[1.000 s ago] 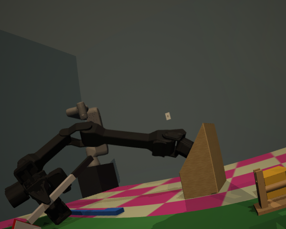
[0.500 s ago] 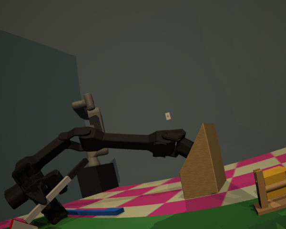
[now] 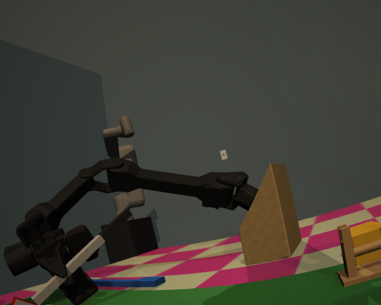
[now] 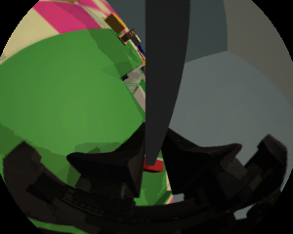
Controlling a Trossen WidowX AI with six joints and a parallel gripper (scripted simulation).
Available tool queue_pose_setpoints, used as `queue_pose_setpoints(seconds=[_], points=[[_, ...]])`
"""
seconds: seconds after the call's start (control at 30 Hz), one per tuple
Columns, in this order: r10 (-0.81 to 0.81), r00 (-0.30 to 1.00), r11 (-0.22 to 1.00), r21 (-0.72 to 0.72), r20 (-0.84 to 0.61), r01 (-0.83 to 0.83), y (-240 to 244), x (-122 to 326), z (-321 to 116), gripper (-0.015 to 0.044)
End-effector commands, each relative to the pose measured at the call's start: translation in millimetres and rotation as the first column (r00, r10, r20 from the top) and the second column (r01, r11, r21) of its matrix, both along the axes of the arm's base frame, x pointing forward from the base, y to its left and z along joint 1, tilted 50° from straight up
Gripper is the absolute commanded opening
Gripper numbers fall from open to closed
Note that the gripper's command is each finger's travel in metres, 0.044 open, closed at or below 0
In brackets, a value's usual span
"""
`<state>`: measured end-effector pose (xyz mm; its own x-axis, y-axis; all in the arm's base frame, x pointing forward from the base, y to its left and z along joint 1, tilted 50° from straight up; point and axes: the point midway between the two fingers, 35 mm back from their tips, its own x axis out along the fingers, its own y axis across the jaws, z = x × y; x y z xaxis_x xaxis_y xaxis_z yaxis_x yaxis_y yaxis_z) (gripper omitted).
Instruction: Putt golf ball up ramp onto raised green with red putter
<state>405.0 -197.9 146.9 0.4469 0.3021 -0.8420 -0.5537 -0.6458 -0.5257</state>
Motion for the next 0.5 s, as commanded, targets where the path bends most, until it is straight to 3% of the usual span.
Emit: queue_pose_setpoints(seconds=[0.0,0.23,0.47], points=[[0.010,1.000,1.000,0.027,-0.025,-0.009,35.3,7.1,-41.8,0.0000],[0.011,1.000,1.000,0.028,-0.023,-0.010,48.5,8.7,-53.4,0.0000],[0.011,1.000,1.000,0.029,-0.023,-0.010,82.6,11.7,-24.5,0.0000]])
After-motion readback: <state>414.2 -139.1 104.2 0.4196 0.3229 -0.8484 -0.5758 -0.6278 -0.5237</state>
